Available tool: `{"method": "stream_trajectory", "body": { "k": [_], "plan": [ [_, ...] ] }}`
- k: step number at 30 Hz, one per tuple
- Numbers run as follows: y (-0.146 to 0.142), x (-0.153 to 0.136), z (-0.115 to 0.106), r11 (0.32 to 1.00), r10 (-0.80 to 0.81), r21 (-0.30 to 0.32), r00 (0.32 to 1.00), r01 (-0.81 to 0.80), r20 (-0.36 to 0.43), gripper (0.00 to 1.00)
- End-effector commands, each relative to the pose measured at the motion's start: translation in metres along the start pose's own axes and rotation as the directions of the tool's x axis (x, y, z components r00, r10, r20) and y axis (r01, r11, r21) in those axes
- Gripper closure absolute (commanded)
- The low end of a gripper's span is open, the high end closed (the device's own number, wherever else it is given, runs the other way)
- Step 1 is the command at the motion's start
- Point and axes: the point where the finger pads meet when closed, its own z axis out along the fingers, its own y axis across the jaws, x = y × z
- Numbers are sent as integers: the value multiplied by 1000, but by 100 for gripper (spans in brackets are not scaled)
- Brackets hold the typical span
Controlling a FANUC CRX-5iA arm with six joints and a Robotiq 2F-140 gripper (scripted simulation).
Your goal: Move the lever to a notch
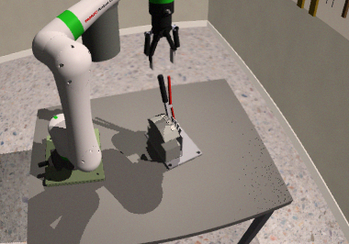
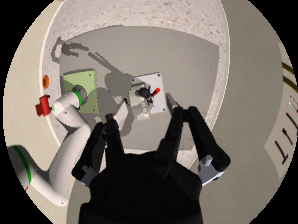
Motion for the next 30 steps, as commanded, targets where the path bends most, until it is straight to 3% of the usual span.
{"method": "stream_trajectory", "body": {
  "k": [1, 30],
  "plan": [
    [0, 0, 0, 1000, 0, 0, 1000, 0, 0, 43],
    [0, 0, 8, 1000, -2, 7, 1000, 2, -3, 43]
  ]
}}
